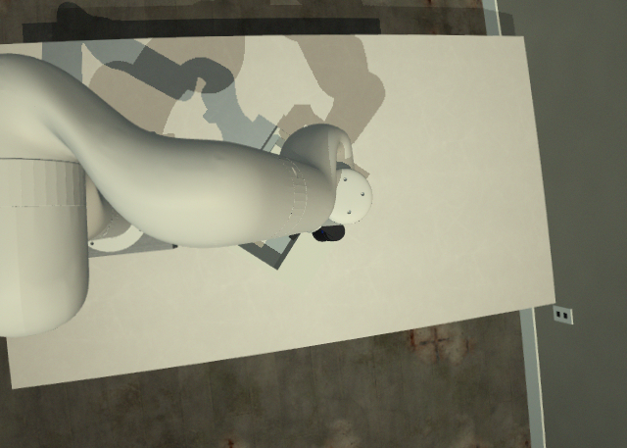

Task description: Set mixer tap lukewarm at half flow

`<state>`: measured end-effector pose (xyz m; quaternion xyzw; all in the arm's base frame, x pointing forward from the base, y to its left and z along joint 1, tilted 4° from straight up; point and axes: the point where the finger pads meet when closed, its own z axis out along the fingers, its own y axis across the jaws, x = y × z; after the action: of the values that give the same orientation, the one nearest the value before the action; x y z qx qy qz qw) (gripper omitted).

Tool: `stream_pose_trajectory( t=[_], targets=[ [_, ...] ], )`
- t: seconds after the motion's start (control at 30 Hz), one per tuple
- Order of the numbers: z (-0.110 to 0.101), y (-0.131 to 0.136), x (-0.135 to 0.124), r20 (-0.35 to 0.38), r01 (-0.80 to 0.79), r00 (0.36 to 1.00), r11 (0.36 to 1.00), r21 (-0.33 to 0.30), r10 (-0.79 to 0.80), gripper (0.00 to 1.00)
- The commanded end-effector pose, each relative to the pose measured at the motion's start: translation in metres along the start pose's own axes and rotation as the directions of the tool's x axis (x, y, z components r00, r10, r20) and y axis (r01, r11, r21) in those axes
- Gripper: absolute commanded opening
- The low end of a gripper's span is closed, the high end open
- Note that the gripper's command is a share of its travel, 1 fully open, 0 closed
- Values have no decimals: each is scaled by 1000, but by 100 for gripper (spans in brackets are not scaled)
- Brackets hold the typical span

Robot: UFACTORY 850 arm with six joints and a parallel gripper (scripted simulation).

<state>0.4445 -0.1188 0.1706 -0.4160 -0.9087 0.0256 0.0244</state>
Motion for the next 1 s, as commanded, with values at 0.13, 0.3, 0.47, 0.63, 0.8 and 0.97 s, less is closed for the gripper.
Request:
stream_pose_trajectory(
  t=[0.13, 0.3, 0.47, 0.63, 0.8, 0.97],
  targets=[
    [1, 0, -1, 1, 0, 1000, 1000, -1, 0, 72],
    [4, 0, -1, 1, 0, 1000, 1000, -1, 0, 72],
    [7, 0, -1, 1, 0, 1000, 1000, -1, 0, 72],
    [12, 0, -1, 1, 0, 1000, 1000, -1, 0, 72],
    [18, 0, -1, 1, 0, 1000, 1000, -1, 0, 72],
    [21, 0, -1, 1, 0, 1000, 1000, -1, 0, 72]
  ],
)
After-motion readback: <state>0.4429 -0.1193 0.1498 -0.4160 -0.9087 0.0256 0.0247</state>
